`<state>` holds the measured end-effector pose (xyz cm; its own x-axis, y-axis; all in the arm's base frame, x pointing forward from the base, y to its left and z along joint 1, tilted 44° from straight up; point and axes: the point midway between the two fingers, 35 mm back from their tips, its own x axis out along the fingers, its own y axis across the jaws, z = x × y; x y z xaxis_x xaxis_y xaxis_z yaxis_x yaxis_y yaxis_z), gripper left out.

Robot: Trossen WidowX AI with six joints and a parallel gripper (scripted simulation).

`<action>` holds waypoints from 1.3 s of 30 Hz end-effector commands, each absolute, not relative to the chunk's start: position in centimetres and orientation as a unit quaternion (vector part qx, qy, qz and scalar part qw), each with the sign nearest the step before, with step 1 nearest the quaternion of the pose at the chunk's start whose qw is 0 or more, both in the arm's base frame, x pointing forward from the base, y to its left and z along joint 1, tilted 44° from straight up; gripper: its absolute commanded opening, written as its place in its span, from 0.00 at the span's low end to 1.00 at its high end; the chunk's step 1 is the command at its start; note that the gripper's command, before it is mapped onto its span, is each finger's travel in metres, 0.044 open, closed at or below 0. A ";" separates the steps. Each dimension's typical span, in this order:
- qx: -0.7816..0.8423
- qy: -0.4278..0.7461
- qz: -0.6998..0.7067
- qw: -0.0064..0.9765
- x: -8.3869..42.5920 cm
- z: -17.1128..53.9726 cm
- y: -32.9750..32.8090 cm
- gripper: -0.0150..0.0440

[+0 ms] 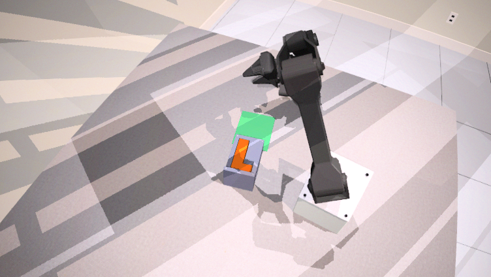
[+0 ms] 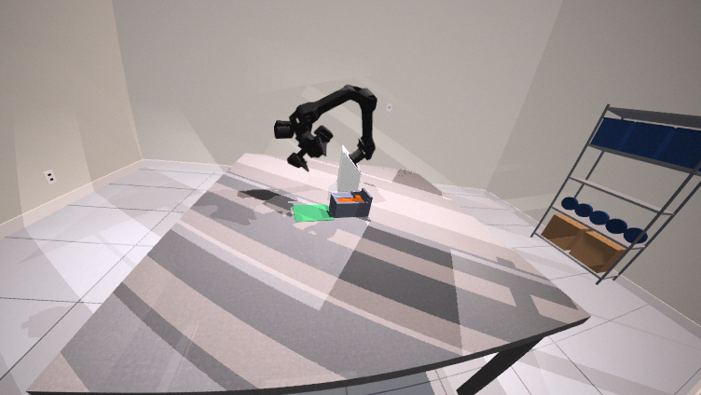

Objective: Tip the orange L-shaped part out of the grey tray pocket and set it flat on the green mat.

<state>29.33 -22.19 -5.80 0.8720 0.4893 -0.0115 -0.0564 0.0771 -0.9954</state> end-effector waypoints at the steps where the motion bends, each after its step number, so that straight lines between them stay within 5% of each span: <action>1: -0.658 -0.169 0.193 0.708 29.4 -5.7 -22.1 0.89; 9: -0.778 -0.226 0.252 0.530 30.4 -4.8 -19.5 0.56; 13: -0.824 -0.271 0.272 0.417 30.7 -4.2 -17.8 0.56; 20: -0.879 -0.415 0.227 0.059 30.9 -0.9 -13.2 0.56; 29: -0.726 -0.571 0.058 -0.380 29.5 2.5 -7.5 0.56; 39: -0.508 -0.619 -0.106 -0.590 27.5 4.5 -4.0 0.56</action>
<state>30.73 -9.28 2.13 0.4078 0.7789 -0.4765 0.9003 -0.2563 0.3517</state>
